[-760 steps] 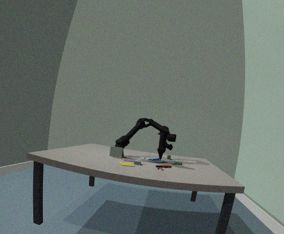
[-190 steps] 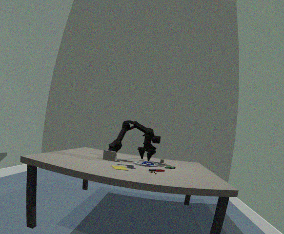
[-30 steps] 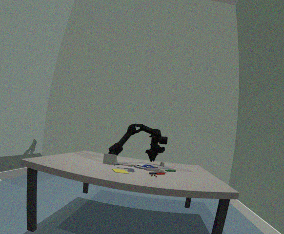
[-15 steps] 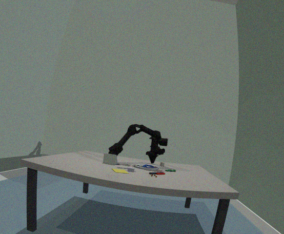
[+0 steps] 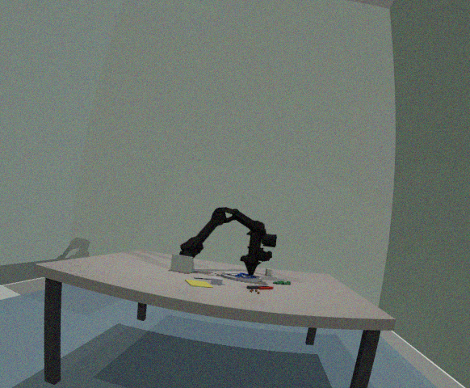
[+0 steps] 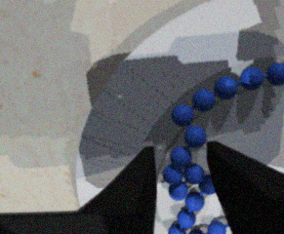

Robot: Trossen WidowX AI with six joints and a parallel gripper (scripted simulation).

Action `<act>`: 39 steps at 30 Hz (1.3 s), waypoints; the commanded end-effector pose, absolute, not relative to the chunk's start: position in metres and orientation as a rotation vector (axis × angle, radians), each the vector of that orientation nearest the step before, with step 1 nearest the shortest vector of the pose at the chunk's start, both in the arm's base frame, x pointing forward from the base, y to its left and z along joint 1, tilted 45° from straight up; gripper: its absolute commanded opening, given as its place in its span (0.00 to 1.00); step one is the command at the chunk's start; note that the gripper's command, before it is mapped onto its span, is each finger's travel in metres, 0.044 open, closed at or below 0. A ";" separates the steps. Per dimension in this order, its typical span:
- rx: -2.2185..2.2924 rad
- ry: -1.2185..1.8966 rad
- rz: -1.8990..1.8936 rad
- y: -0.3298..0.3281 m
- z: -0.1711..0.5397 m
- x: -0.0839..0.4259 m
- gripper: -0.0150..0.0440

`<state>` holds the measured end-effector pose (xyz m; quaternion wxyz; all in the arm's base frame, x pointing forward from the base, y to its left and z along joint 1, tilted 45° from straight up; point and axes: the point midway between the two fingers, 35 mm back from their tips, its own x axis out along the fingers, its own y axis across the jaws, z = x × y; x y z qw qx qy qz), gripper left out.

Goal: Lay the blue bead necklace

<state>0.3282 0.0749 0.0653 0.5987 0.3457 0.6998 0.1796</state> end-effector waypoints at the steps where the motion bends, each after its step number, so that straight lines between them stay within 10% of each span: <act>1: 0.811 1.630 0.417 0.077 0.063 0.326 0.46; 7: 0.802 1.624 0.417 0.076 0.065 0.328 0.25; 39: 0.808 1.628 0.417 0.073 0.068 0.327 0.25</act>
